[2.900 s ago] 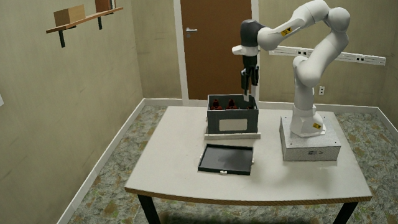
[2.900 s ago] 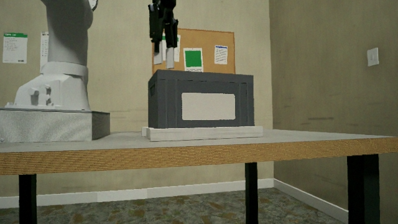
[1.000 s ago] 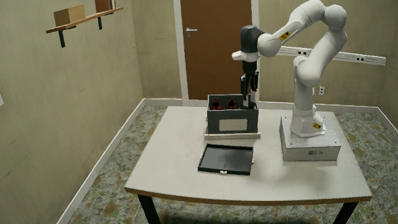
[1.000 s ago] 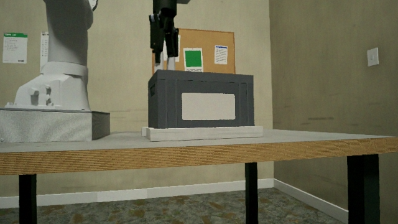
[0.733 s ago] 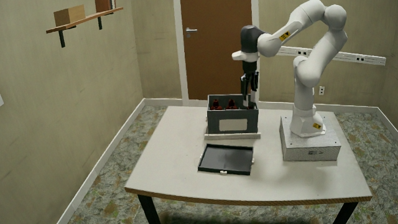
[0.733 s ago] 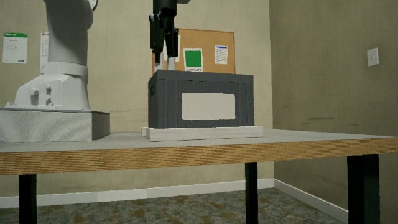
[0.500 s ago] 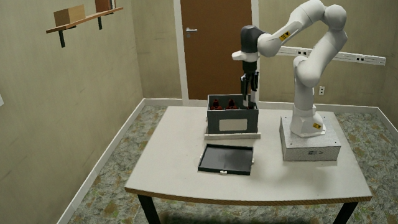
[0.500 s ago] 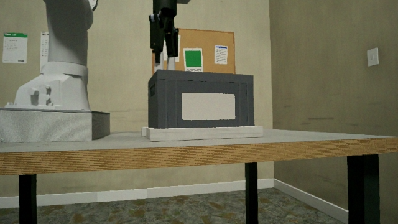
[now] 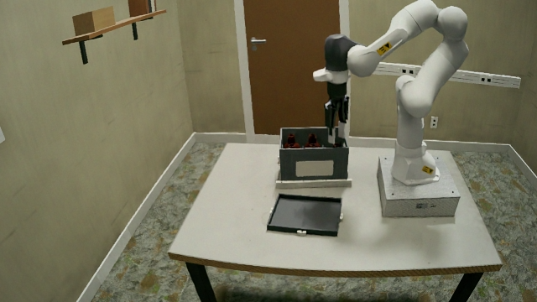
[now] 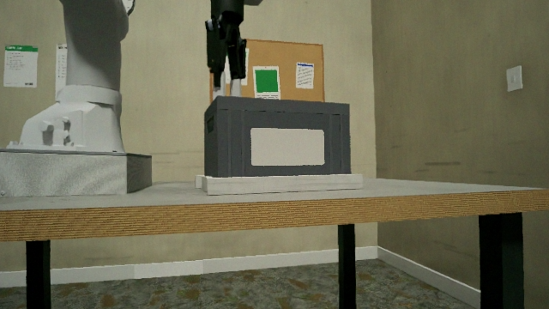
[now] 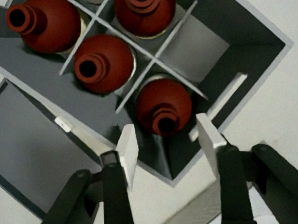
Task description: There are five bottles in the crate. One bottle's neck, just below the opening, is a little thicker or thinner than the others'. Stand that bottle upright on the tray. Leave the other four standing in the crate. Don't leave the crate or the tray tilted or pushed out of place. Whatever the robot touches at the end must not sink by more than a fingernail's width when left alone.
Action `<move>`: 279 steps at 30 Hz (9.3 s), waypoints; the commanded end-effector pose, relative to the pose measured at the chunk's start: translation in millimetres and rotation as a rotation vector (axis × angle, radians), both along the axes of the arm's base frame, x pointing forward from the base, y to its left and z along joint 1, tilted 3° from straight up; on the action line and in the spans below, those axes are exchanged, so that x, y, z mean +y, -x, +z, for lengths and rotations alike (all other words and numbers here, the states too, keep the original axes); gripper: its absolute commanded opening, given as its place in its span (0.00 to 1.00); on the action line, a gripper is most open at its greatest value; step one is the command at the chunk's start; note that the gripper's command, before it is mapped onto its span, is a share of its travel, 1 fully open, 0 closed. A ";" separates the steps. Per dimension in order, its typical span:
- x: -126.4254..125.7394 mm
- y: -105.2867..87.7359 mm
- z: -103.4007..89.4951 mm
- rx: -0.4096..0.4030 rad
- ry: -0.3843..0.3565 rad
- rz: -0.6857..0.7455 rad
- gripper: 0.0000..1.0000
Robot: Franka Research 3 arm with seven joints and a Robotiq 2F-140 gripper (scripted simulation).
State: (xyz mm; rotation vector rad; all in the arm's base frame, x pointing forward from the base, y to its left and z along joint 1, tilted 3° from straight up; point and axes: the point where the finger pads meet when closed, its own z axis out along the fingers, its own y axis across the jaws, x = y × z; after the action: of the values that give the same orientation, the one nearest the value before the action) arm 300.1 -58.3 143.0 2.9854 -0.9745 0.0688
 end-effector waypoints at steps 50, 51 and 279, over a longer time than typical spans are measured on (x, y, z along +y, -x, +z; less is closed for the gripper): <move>-0.8 0.9 -1.8 0.000 0.002 0.002 0.44; -0.9 0.8 -2.1 0.000 0.002 0.002 0.44; -0.5 1.8 21.3 0.000 0.002 0.002 0.44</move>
State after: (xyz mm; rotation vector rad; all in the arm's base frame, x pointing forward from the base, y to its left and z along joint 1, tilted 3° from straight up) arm 308.4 -60.2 156.6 2.9881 -0.9760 0.1137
